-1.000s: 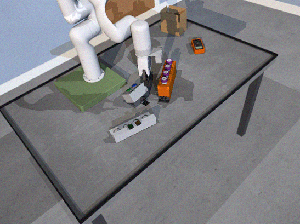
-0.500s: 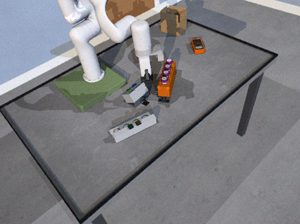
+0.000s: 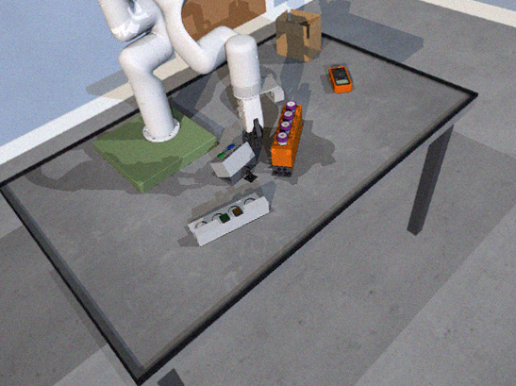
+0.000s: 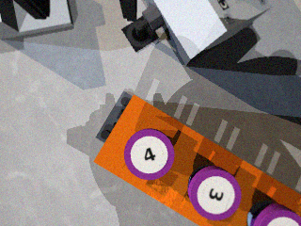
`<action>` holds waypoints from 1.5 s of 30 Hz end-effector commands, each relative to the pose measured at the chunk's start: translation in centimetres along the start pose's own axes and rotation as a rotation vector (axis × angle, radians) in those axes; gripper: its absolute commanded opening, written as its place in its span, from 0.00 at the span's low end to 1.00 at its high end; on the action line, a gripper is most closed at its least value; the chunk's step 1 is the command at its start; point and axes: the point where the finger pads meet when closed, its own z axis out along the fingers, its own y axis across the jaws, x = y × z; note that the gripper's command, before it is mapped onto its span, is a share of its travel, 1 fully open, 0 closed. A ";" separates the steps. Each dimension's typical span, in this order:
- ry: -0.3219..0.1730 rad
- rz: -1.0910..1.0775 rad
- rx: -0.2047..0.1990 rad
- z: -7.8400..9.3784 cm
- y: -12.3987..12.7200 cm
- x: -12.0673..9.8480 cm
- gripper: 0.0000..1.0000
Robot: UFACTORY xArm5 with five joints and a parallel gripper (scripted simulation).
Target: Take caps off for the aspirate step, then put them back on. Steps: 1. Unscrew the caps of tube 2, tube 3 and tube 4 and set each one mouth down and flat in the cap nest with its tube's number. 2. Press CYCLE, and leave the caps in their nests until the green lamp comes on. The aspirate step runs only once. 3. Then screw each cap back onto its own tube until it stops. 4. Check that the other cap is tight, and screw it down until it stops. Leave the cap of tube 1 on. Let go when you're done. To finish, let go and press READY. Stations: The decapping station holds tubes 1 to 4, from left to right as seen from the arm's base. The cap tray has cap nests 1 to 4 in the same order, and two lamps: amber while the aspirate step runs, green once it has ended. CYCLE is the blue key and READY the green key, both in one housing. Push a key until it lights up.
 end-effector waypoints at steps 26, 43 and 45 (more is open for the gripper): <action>0.005 -0.442 0.010 -0.1 0.1 0.1 0.46; 0.003 -0.692 0.014 -0.1 0.1 0.1 0.46; 0.002 -0.725 0.014 -0.1 0.1 0.1 0.46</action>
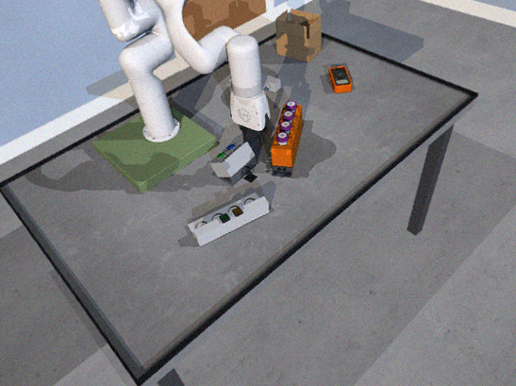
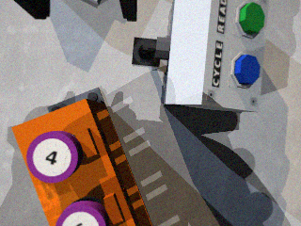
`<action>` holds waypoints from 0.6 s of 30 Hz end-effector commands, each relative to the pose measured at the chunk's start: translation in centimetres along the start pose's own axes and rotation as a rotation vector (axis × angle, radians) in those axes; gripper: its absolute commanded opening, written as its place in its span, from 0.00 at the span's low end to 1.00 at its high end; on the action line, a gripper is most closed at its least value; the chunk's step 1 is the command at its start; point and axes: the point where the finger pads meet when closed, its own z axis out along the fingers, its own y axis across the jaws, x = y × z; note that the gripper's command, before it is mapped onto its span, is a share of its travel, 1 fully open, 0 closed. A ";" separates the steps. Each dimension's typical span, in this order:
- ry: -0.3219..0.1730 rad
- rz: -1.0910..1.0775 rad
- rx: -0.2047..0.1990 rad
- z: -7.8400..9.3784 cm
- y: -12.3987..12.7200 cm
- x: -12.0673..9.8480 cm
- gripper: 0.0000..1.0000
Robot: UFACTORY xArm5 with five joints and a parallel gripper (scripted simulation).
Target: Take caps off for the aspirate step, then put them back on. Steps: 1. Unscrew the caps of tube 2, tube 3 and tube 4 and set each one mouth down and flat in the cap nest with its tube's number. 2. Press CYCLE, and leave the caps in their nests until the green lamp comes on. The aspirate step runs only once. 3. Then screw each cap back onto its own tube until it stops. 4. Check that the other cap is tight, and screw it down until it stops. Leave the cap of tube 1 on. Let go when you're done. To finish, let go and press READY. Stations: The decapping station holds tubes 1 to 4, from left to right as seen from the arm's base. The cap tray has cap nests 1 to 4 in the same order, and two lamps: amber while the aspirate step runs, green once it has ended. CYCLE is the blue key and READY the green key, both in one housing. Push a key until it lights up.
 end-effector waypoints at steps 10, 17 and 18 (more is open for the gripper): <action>0.004 -0.205 0.000 -0.1 0.1 0.0 0.46; 0.003 -0.321 0.002 -0.1 0.1 0.0 0.46; 0.003 -0.338 0.003 -0.1 0.1 0.0 0.46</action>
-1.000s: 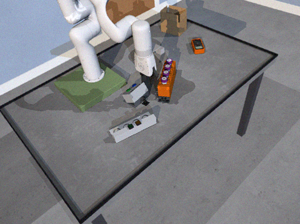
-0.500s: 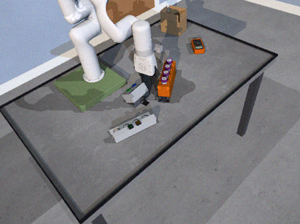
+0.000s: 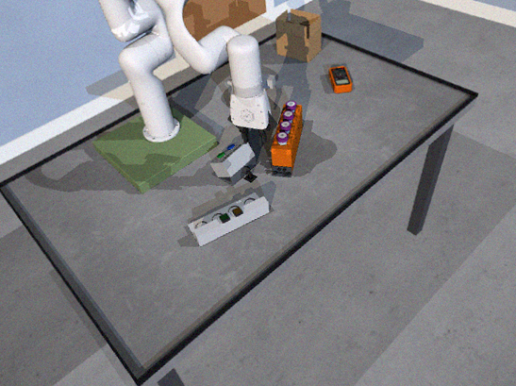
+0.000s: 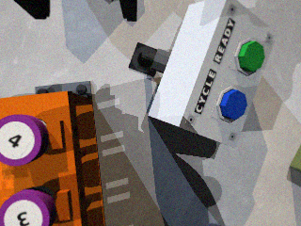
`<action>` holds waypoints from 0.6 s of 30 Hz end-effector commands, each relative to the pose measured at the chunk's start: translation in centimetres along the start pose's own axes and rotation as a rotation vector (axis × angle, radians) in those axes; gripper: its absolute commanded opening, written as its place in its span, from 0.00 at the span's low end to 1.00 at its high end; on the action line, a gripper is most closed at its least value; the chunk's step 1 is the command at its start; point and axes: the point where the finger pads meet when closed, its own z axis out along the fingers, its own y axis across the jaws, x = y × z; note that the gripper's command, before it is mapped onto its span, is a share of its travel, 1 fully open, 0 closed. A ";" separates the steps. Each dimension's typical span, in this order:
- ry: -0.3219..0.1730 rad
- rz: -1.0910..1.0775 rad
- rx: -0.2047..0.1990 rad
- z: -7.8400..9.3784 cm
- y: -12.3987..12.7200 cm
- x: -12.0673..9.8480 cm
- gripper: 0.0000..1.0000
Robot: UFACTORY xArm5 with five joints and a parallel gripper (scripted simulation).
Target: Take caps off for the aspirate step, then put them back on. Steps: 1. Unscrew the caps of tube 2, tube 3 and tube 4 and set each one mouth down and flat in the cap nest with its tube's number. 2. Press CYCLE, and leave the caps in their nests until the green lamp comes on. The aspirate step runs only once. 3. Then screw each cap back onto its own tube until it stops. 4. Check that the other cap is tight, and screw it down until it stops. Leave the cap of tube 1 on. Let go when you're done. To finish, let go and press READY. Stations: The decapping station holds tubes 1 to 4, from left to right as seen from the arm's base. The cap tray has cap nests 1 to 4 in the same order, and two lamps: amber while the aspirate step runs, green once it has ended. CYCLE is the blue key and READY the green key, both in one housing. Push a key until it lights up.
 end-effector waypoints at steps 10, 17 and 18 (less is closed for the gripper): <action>0.001 -0.124 -0.002 -0.1 0.1 0.0 0.46; 0.001 0.043 -0.002 -0.1 0.5 1.6 0.46; 0.001 0.126 -0.002 -0.1 0.6 2.4 0.46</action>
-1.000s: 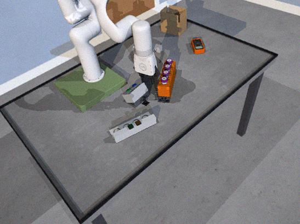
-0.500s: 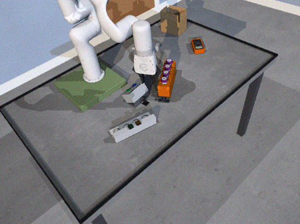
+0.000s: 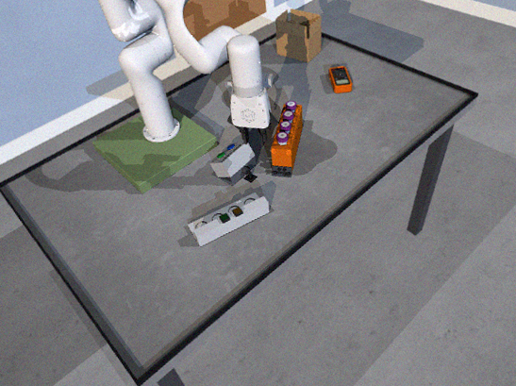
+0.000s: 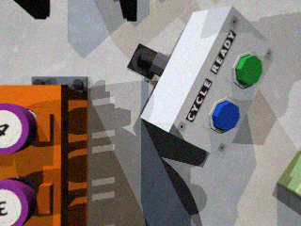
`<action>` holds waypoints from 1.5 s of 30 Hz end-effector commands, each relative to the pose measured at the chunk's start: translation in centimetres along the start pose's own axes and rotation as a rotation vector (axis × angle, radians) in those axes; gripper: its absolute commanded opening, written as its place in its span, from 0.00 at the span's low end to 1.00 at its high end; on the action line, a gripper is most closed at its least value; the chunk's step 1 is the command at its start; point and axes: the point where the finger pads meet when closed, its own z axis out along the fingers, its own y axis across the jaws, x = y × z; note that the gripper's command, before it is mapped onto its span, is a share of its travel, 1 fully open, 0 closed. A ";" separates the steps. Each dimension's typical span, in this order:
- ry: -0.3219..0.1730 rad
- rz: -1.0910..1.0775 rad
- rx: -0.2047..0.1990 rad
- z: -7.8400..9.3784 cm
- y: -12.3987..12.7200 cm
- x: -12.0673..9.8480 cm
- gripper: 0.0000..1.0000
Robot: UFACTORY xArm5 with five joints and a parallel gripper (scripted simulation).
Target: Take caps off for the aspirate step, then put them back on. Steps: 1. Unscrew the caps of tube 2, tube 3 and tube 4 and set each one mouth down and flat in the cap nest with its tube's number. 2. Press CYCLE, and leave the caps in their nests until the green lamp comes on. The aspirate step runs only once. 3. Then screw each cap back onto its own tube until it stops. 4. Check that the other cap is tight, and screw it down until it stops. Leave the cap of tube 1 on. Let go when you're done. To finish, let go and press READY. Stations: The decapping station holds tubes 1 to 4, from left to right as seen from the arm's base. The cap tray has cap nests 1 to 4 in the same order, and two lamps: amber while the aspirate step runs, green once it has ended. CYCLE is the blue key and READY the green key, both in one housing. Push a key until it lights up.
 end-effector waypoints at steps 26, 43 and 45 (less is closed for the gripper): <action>0.003 0.769 -0.003 -0.1 4.7 13.7 0.46; 0.003 0.769 -0.003 -0.2 6.1 18.1 0.46; 0.003 0.769 -0.003 0.4 6.1 18.1 0.46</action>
